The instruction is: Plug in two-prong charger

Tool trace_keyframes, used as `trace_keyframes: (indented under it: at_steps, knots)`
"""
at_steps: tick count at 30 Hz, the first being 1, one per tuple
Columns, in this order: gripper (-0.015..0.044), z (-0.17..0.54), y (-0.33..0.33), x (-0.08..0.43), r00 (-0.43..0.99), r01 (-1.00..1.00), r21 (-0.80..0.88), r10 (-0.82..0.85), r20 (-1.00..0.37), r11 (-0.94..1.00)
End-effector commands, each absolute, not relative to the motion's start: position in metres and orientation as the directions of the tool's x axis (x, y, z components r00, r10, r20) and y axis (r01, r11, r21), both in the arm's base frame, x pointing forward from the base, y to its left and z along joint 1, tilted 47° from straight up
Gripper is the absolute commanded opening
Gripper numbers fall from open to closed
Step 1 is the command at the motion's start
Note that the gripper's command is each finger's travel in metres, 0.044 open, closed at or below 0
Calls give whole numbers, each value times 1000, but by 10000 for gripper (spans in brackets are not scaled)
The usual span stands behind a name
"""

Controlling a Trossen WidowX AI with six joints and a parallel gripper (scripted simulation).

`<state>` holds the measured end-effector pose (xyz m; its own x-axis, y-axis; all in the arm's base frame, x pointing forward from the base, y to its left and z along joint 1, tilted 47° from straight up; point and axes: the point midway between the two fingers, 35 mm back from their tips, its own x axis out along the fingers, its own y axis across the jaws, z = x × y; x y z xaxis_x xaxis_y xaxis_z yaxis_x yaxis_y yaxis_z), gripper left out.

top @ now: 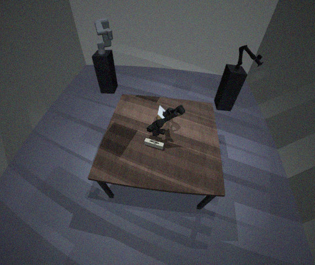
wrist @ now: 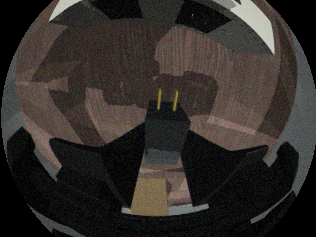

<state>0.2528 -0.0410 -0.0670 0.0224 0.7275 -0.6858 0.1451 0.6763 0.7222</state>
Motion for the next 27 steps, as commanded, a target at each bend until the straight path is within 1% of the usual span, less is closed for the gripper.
trace_keyframes:
  at_steps: [1, 27]
  knots:
    - [0, -68, -45, 258, 29, 151, 717, 722, -691, 681]
    - [0, -75, -53, 283, 30, 193, 714, 724, -689, 673]
